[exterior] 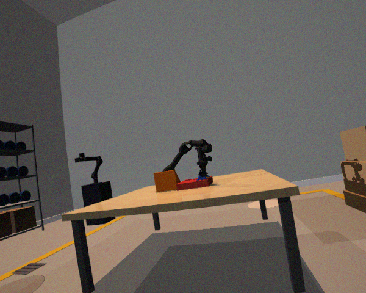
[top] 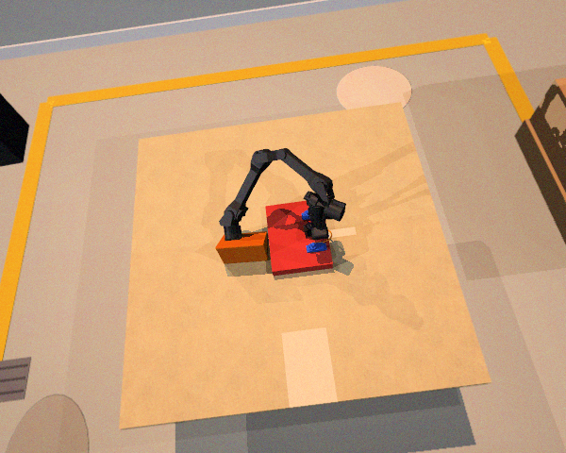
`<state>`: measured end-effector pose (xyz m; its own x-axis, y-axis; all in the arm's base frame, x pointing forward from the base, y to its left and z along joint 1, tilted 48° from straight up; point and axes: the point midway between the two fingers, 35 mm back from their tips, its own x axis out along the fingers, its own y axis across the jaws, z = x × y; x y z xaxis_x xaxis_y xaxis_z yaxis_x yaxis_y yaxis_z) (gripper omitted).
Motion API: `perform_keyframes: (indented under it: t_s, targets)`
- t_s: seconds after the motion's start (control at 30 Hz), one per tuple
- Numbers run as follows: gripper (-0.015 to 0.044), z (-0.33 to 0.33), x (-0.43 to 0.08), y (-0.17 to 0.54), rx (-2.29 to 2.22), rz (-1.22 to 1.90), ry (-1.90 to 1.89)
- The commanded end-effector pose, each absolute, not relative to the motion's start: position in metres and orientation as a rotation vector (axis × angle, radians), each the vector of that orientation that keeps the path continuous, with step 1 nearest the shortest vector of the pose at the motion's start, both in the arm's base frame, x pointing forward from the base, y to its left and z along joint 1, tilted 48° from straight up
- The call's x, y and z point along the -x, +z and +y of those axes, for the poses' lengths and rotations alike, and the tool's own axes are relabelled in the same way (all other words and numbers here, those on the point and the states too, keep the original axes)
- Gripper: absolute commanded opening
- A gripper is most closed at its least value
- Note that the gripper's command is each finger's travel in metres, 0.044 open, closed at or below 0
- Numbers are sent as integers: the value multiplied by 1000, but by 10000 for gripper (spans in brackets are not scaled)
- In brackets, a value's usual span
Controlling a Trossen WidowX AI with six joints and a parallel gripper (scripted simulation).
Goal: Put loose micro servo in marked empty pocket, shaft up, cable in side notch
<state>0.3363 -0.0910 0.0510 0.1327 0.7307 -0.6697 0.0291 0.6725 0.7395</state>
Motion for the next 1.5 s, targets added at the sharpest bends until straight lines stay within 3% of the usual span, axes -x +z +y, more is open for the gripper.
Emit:
perform_keyframes:
  t_s: [0.0,0.9,1.13,1.47]
  targets:
    - [0,-89,-337,49,-708,1357,568]
    - [0,-66,-341,28,-708,1357,569]
    - [184,-67,-340,29,-708,1357,569]
    - [188,-91,-333,54,-708,1358,568]
